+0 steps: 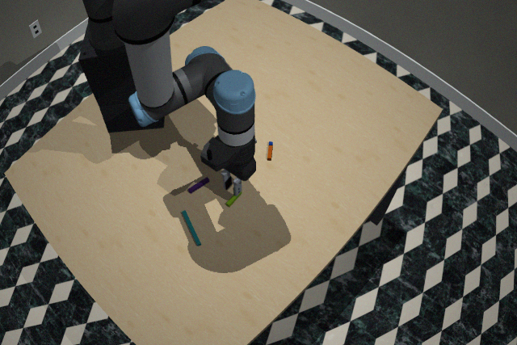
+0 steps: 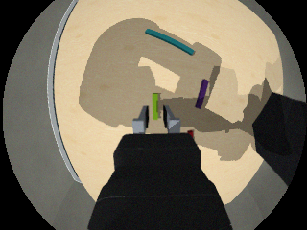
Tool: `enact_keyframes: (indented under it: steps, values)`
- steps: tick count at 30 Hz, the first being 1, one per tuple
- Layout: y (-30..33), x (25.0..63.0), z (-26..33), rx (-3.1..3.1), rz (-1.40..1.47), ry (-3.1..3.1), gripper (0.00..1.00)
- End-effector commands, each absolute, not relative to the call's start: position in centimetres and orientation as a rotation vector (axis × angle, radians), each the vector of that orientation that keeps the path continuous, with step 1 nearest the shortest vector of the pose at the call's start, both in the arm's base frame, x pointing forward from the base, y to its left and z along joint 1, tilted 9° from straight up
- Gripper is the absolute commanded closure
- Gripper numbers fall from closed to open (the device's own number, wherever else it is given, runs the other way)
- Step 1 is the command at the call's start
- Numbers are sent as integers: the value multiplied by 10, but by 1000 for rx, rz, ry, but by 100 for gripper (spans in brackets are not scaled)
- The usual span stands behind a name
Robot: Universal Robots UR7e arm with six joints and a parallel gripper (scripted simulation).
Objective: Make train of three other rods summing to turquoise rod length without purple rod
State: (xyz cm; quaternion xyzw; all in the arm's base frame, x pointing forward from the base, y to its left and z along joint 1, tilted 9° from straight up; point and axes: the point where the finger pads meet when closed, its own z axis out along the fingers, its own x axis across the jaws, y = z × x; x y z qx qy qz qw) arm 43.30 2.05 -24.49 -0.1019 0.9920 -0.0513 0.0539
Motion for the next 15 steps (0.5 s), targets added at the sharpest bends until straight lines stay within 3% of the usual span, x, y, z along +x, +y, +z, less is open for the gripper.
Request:
enact_keyframes:
  steps: [1, 15]
  values:
    - [19, 436, -253, -308, -156, 3009, 46]
    - [18, 438, -268, -309, -156, 3009, 46]
